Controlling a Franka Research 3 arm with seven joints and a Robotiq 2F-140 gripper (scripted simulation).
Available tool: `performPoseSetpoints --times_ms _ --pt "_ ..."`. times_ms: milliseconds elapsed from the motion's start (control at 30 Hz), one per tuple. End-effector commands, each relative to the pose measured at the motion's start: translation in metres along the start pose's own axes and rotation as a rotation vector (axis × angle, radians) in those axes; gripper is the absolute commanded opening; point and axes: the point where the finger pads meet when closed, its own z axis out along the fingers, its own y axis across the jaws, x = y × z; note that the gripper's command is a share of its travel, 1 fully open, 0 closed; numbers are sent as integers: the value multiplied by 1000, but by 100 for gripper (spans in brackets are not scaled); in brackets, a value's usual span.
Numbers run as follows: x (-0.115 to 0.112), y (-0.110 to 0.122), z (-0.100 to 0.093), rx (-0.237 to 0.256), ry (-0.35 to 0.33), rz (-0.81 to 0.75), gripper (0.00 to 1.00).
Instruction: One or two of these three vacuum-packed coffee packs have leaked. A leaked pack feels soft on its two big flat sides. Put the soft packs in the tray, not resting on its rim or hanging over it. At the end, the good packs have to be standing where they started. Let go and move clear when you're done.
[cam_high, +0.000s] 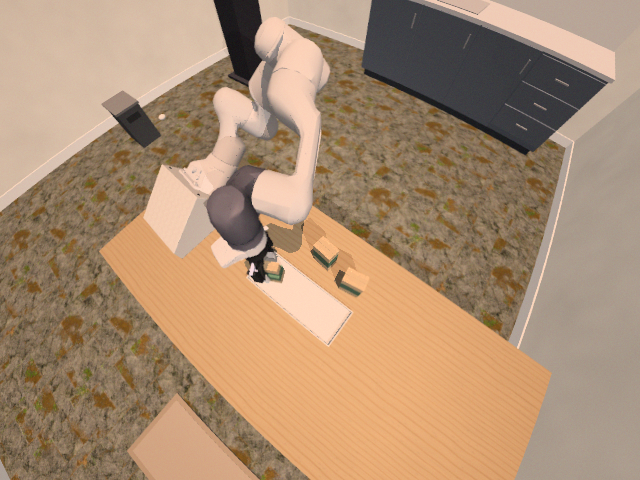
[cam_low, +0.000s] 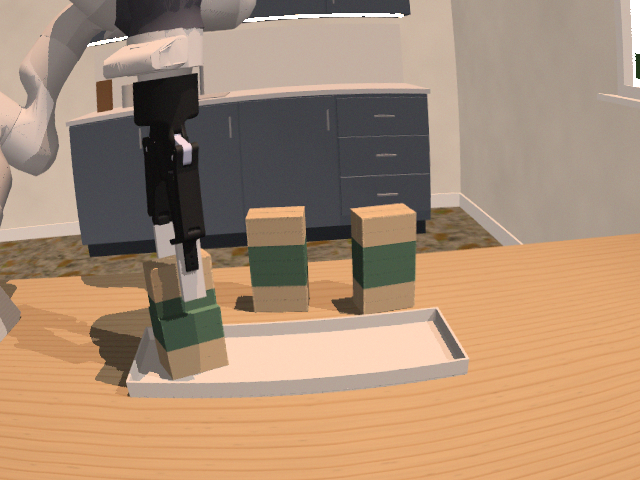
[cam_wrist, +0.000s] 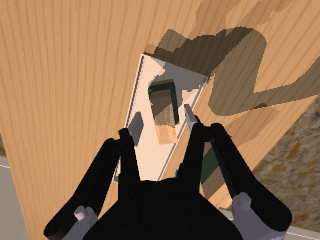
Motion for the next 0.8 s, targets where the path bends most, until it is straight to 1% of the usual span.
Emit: performPoseSetpoints --times_ms 0,33,100,167,533,600,667,700,733,767 --pt "0 0 -44 3 -4 2 55" --pt "0 0 -55 3 -4 2 55" --pt "0 0 -55 3 -4 2 55" --pt "0 0 -65 3 -4 2 55" --pt "0 0 -65 3 -4 2 55" --pt "-6 2 -66 4 -4 19 55" --pt "-6 2 -66 4 -4 19 55" --pt "-16 6 -66 6 -3 53 55" --pt "-34 12 -67 8 -2 107 55" --pt "-56 21 -67 10 -2 178 55"
